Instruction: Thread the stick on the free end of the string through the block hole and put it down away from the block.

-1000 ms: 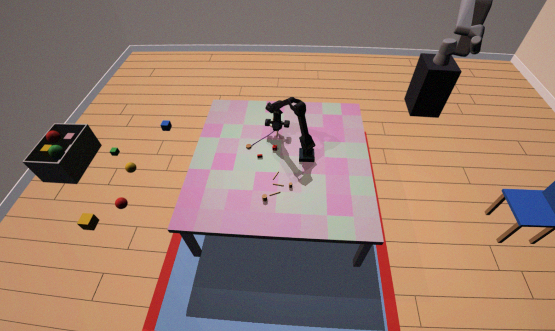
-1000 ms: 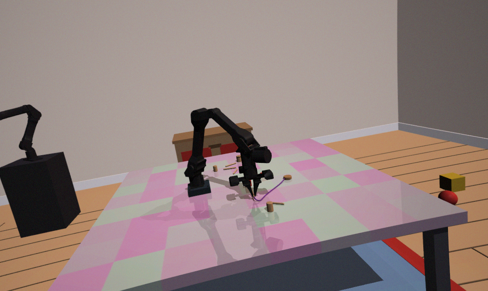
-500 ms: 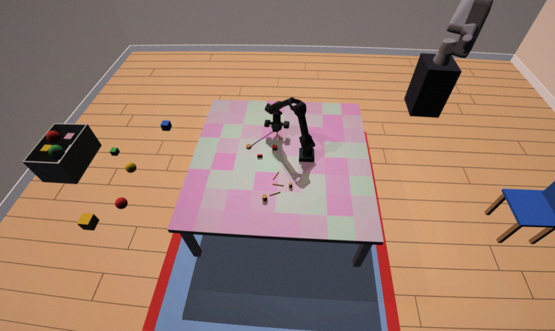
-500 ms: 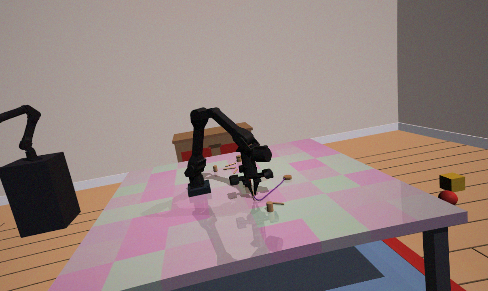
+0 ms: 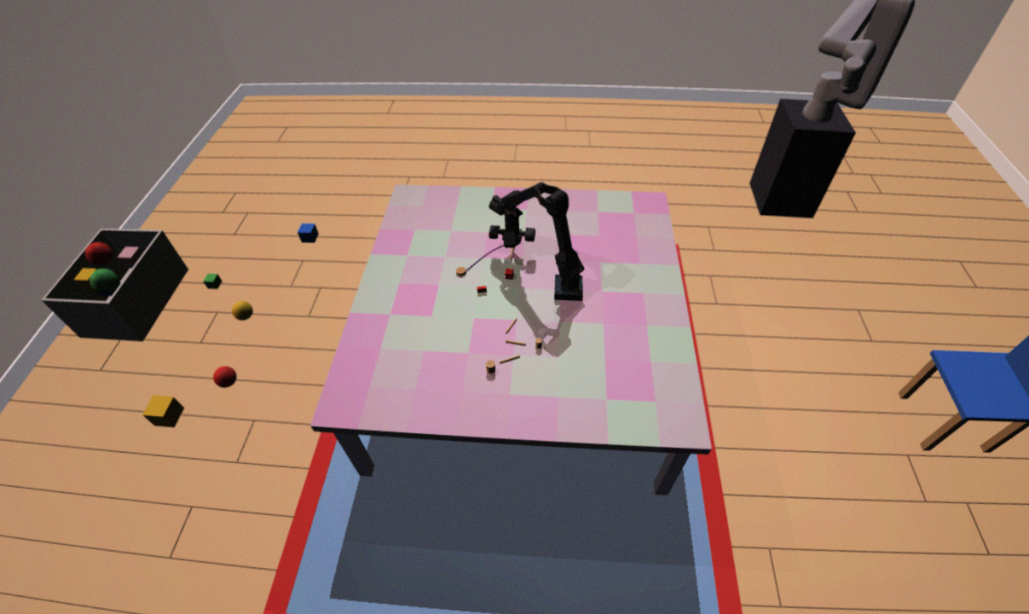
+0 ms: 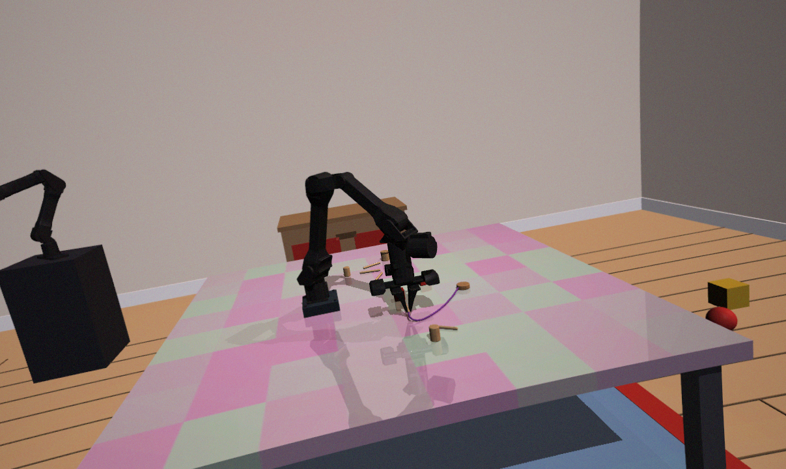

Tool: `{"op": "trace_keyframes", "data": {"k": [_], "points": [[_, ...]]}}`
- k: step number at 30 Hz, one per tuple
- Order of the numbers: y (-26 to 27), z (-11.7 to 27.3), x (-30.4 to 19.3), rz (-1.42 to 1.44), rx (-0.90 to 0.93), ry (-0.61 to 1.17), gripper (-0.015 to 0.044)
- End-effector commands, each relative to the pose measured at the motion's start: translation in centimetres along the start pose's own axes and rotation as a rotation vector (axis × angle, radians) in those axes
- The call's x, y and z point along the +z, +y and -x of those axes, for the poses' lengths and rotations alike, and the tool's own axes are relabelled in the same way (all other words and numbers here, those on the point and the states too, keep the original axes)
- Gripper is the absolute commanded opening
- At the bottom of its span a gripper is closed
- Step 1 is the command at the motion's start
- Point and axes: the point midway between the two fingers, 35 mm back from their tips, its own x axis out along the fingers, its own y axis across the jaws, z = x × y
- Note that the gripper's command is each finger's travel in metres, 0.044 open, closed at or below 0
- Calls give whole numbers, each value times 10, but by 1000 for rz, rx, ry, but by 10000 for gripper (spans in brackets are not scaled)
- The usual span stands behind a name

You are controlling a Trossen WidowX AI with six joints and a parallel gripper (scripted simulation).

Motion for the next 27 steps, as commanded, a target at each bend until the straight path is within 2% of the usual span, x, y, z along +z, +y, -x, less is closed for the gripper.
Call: {"op": "trace_keyframes", "data": {"k": [1,27], "points": [[2,-2,7,-2,7,-1,0],[2,-1,42,-2,7,-2,0]]}}
